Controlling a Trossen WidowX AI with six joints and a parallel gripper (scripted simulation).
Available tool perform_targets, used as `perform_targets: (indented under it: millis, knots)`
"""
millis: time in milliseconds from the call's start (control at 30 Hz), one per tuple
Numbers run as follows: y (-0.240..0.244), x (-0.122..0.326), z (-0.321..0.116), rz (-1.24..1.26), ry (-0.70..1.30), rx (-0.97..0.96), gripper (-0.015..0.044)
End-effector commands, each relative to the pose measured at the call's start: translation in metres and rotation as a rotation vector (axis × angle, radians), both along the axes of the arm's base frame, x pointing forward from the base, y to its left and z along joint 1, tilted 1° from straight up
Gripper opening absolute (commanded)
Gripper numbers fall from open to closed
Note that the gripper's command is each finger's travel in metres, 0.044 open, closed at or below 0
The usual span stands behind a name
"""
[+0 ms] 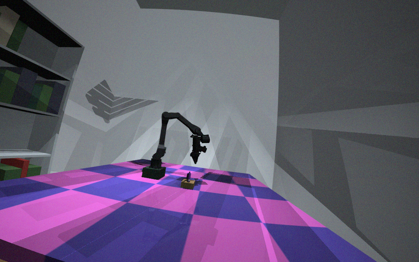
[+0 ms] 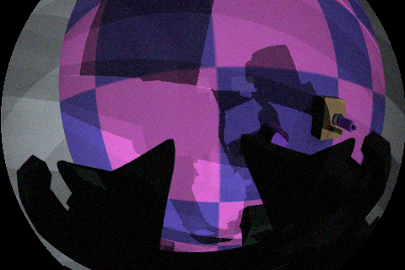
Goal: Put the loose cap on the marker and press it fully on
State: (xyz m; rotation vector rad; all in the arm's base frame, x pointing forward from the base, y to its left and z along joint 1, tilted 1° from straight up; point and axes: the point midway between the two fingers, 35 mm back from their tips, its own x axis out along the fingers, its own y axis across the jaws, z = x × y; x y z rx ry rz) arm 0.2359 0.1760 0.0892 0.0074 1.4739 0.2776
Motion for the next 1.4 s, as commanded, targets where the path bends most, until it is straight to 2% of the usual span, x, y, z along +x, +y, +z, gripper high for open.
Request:
perform_targets:
  millis: [0, 100, 433, 600, 1367]
  knots:
    - [-0.074, -0.008, -0.003, -0.41, 0.095, -0.132, 0.0243]
    - [-0.092, -0.012, -0.003, -0.509, 0.116, -0.164, 0.0243]
    - [-0.089, -0.012, -0.003, -0.509, 0.116, -0.164, 0.0243]
    - [-0.089, -0.011, -0.036, -0.509, 0.116, -0.164, 0.0243]
    - [-0.085, -0.01, -0.07, -0.509, 0.116, -0.163, 0.0243]
